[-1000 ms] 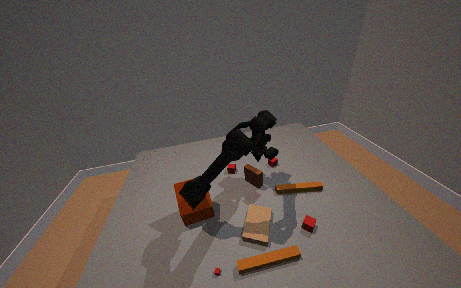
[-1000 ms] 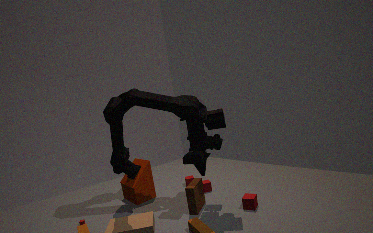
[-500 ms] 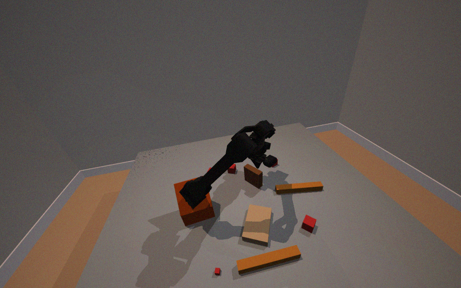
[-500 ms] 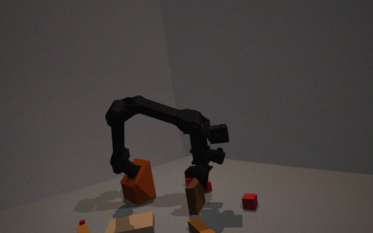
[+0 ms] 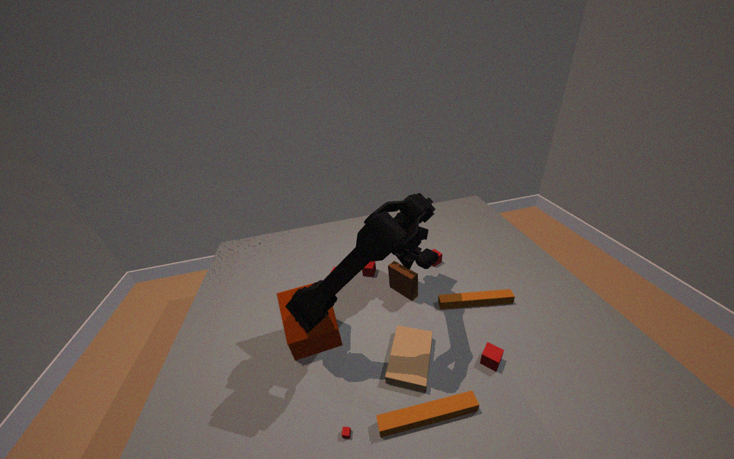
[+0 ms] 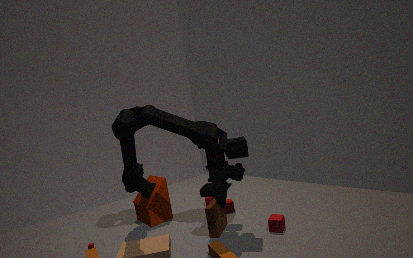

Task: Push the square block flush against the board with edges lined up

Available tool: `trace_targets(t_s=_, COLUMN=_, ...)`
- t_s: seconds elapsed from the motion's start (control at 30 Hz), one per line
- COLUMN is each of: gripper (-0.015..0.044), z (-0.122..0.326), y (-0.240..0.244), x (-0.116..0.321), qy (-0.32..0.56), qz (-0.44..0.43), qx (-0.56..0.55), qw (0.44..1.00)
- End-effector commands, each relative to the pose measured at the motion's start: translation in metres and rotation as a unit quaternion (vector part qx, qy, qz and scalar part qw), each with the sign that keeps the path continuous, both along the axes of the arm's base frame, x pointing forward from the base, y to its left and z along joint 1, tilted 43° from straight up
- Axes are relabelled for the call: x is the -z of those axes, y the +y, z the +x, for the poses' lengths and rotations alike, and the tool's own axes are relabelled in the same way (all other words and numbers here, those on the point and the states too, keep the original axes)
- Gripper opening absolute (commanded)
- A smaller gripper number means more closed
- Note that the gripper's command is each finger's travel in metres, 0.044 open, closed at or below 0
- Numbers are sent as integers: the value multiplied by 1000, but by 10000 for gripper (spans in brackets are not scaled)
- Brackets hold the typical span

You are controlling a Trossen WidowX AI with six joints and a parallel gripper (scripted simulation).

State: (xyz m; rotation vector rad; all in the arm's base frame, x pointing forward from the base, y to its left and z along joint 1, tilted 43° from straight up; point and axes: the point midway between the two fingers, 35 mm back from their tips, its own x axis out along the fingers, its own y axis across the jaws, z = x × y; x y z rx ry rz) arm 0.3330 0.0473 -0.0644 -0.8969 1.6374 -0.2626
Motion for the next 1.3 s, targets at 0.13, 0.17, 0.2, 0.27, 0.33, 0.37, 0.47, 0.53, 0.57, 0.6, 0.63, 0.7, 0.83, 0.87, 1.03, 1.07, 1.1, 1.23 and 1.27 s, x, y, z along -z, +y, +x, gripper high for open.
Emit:
trace_targets(t_s=0.13, gripper=0, z=-11, y=-4, x=-4, qy=0, qz=-1, qx=-2, qw=1000)
trace_targets(t_s=0.17, gripper=0, z=-12, y=-4, x=-5, qy=0, qz=-1, qx=-2, qw=1000)
trace_targets(t_s=0.2, gripper=0, z=-14, y=-5, x=-5, qy=0, qz=-1, qx=-2, qw=1000)
trace_targets(t_s=0.27, gripper=0, z=-17, y=-6, x=-6, qy=0, qz=-1, qx=-2, qw=1000)
trace_targets(t_s=0.33, gripper=0, z=-20, y=-7, x=-7, qy=0, qz=-1, qx=-2, qw=1000)
trace_targets(t_s=0.37, gripper=0, z=-21, y=-7, x=-7, qy=0, qz=-1, qx=-2, qw=1000)
trace_targets(t_s=0.47, gripper=0, z=-26, y=-8, x=-8, qy=1, qz=-1, qx=-2, qw=1000)
trace_targets(t_s=0.53, gripper=0, z=-28, y=-9, x=-9, qy=1, qz=-1, qx=-2, qw=1000)
trace_targets(t_s=0.57, gripper=0, z=-30, y=-10, x=-10, qy=1, qz=-1, qx=-2, qw=1000)
trace_targets(t_s=0.6, gripper=0, z=-31, y=-10, x=-10, qy=1, qz=-1, qx=-2, qw=1000)
trace_targets(t_s=0.63, gripper=0, z=-33, y=-11, x=-10, qy=1, qz=-1, qx=-2, qw=1000)
trace_targets(t_s=0.7, gripper=0, z=-35, y=-12, x=-11, qy=1, qz=-1, qx=-2, qw=1000)
trace_targets(t_s=0.83, gripper=0, z=-41, y=-14, x=-12, qy=1, qz=-1, qx=-2, qw=1000)
trace_targets(t_s=0.87, gripper=0, z=-43, y=-14, x=-13, qy=1, qz=-1, qx=-2, qw=1000)
trace_targets(t_s=1.03, gripper=0, z=-39, y=-13, x=-12, qy=1, qz=-1, qx=-2, qw=1000)
trace_targets(t_s=1.07, gripper=0, z=-38, y=-13, x=-12, qy=1, qz=-1, qx=-2, qw=1000)
trace_targets(t_s=1.1, gripper=0, z=-36, y=-12, x=-11, qy=1, qz=-1, qx=-2, qw=1000)
trace_targets(t_s=1.23, gripper=0, z=-30, y=-10, x=-10, qy=1, qz=-1, qx=-2, qw=1000)
trace_targets(t_s=1.27, gripper=0, z=-28, y=-10, x=-9, qy=1, qz=-1, qx=-2, qw=1000)
